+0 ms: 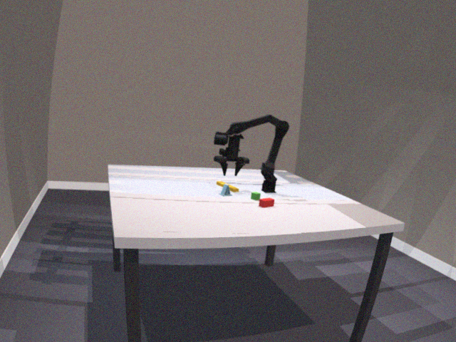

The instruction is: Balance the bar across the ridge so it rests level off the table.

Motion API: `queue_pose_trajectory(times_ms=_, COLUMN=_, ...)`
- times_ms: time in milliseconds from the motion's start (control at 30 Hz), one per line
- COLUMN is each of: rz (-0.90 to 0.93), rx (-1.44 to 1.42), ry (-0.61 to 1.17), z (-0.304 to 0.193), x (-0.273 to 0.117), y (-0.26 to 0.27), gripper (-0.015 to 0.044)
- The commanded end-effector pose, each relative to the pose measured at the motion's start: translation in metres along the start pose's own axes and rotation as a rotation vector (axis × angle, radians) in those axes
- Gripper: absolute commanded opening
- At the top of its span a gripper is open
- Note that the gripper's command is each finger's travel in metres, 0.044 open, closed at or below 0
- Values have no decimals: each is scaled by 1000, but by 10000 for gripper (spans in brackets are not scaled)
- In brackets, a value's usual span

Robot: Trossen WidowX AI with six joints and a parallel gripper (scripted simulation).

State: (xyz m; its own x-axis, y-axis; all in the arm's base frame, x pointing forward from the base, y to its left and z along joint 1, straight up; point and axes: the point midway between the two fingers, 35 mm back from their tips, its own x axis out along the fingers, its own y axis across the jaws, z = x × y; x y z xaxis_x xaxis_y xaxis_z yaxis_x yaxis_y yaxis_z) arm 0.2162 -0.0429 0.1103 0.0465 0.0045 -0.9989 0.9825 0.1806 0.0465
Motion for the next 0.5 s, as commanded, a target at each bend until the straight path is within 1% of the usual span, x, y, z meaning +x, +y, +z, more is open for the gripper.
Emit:
queue_pose_trajectory(times_ms=0, rz=-29, rx=-37, ry=-3, z=0, x=-5, y=-7, gripper=315)
queue_pose_trajectory(times_ms=133, rz=-29, rx=-37, ry=-3, z=0, x=-2, y=-7, gripper=315)
queue_pose_trajectory(times_ms=233, rz=-29, rx=-37, ry=-3, z=0, x=10, y=-6, gripper=315)
queue_pose_trajectory(times_ms=367, rz=-29, rx=-37, ry=-3, z=0, x=35, y=-8, gripper=315)
queue_pose_trajectory(times_ms=467, rz=-29, rx=-37, ry=-3, z=0, x=40, y=-8, gripper=315)
